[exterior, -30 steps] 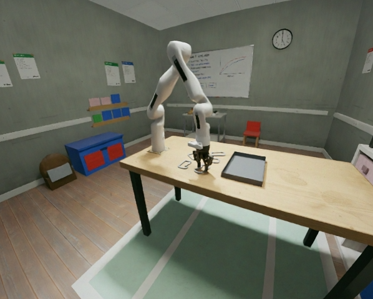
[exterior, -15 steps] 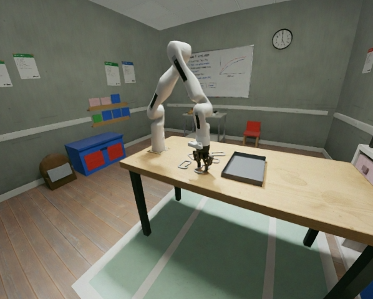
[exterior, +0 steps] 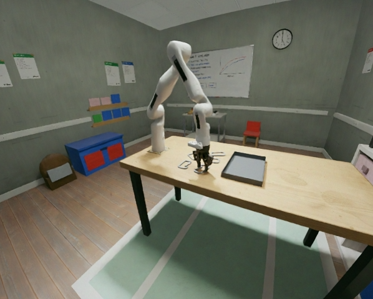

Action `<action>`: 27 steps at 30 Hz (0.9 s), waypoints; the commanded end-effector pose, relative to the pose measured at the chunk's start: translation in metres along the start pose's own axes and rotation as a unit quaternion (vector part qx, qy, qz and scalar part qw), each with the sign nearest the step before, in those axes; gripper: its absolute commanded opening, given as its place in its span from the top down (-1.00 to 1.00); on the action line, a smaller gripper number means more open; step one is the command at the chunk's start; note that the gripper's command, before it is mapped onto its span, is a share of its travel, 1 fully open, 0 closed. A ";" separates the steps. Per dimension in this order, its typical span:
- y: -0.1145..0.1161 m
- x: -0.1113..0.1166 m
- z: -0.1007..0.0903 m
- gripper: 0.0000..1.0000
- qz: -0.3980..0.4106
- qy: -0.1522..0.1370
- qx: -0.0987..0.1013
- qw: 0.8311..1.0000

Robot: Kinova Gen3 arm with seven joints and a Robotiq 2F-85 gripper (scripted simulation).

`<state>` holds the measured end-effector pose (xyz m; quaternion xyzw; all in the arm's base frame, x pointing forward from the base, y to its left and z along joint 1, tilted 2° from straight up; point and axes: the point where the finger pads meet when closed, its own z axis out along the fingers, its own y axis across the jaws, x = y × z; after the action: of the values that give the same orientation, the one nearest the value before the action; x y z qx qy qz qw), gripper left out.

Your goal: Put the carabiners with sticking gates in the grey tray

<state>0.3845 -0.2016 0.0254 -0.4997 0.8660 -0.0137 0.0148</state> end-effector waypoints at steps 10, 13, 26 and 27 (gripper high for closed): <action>-0.001 0.000 -0.001 -0.10 0.000 0.000 0.001 1.000; -0.001 0.000 -0.001 -0.10 0.000 0.000 0.001 1.000; -0.001 0.000 -0.001 -1.00 0.000 0.000 0.001 1.000; -0.001 0.000 -0.001 -1.00 0.000 0.000 0.001 1.000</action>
<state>0.3845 -0.2016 0.0254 -0.4997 0.8660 -0.0137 0.0148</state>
